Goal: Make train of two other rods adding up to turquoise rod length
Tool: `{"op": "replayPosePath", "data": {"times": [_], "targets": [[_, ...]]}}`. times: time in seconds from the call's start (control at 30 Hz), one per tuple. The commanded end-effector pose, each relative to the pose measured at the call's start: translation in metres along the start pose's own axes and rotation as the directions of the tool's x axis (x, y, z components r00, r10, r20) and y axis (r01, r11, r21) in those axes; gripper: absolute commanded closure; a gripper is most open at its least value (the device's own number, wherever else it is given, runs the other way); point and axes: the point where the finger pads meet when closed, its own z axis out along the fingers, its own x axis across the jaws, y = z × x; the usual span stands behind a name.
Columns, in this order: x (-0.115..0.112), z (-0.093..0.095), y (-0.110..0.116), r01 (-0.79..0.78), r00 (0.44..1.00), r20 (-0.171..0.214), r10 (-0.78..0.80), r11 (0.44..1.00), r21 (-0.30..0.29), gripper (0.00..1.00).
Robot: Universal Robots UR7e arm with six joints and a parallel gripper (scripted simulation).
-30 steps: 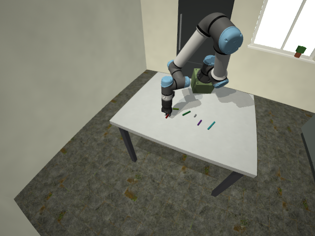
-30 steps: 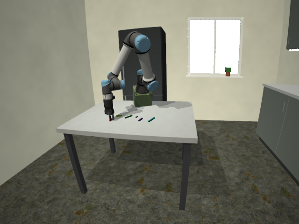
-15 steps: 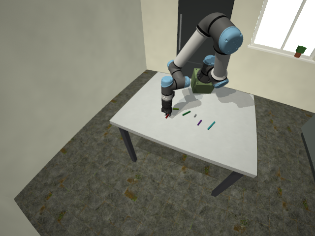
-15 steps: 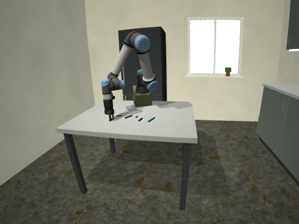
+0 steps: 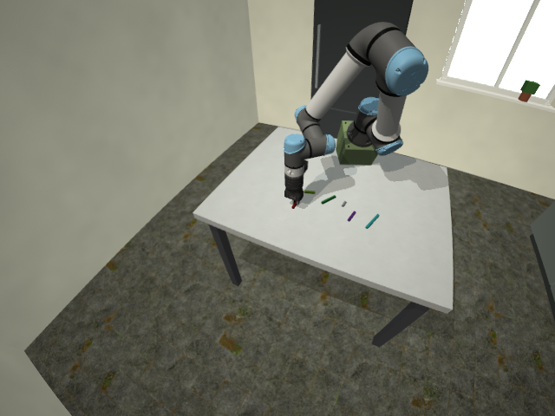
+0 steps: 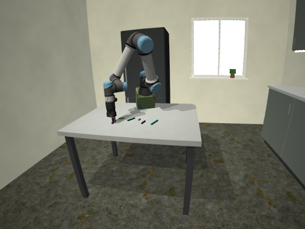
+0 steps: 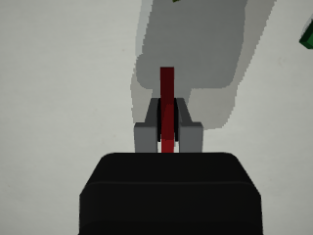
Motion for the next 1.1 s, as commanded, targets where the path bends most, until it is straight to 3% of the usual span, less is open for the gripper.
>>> {"op": "replayPosePath", "data": {"times": [0.0, 1.07], "targets": [[-0.0002, -0.0004, 0.0004, 0.000, 1.000, 0.001, 0.000, 1.000, -0.001, 0.76], [-0.0002, -0.0050, 0.0004, 0.000, 1.000, 0.001, 0.000, 1.000, -0.001, 0.76]]}}
